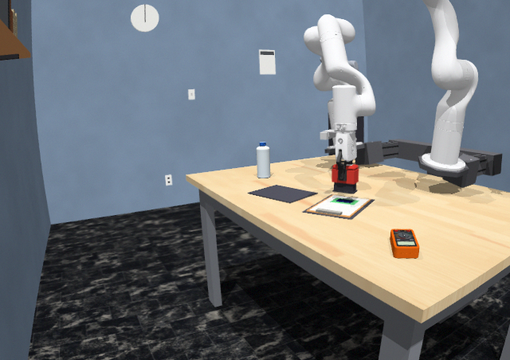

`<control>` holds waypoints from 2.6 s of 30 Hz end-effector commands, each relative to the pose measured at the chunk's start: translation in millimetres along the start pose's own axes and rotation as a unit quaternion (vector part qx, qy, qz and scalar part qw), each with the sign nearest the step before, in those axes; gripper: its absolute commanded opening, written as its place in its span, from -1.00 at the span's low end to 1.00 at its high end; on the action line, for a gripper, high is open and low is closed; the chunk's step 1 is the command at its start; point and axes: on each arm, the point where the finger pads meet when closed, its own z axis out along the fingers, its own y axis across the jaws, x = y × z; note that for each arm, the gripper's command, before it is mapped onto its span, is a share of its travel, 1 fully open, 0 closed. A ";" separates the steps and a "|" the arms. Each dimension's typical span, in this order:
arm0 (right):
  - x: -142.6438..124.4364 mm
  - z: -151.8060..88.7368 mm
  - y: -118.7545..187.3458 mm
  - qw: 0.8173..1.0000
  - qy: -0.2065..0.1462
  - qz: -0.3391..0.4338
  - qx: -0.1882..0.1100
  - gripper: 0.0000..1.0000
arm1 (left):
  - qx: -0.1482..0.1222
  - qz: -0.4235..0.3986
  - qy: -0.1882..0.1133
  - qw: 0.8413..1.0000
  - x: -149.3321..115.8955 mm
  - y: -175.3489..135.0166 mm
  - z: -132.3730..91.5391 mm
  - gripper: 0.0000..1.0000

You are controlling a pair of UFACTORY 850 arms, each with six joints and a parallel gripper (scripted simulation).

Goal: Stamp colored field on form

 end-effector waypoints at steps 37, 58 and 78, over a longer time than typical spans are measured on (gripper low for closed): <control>274.4 -3.6 7.9 0.999 0.001 0.044 0.000 -0.36 | 0.000 0.000 0.001 1.000 0.4 0.0 -0.8 1.00; 275.2 17.8 7.0 0.999 0.001 0.044 0.000 -0.36 | 0.000 0.000 0.001 1.000 0.4 0.0 -0.8 1.00; 275.8 36.4 6.2 0.999 0.001 0.044 0.000 -0.36 | 0.000 0.000 0.001 1.000 0.4 0.0 -0.8 1.00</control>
